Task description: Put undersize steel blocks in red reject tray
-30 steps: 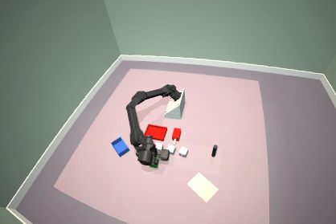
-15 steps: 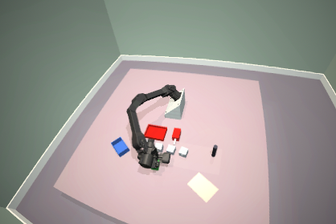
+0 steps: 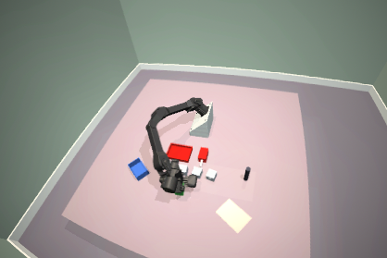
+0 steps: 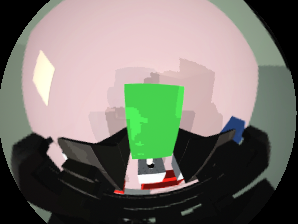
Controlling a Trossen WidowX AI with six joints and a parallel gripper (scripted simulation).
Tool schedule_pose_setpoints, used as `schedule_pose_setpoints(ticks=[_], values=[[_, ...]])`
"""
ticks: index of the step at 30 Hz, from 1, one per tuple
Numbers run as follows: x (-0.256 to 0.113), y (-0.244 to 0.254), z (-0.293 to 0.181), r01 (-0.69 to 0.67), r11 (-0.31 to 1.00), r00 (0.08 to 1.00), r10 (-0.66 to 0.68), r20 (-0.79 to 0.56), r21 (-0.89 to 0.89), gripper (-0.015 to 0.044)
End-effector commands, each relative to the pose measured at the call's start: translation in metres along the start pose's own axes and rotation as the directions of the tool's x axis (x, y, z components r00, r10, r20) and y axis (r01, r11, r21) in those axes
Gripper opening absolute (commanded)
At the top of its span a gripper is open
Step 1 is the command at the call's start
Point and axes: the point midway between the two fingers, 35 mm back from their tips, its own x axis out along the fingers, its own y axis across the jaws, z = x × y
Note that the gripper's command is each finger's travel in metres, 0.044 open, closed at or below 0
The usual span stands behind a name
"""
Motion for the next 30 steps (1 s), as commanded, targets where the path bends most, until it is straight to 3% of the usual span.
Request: schedule_pose_setpoints(ticks=[1,30], values=[[-0.003,-0.0027,-0.0007,0.003,1.0,1.0,-0.003,0.01,0.002,0.0],[-0.0052,-0.0039,-0.0016,0.003,1.0,1.0,-0.004,0.015,0.001,0.0]])
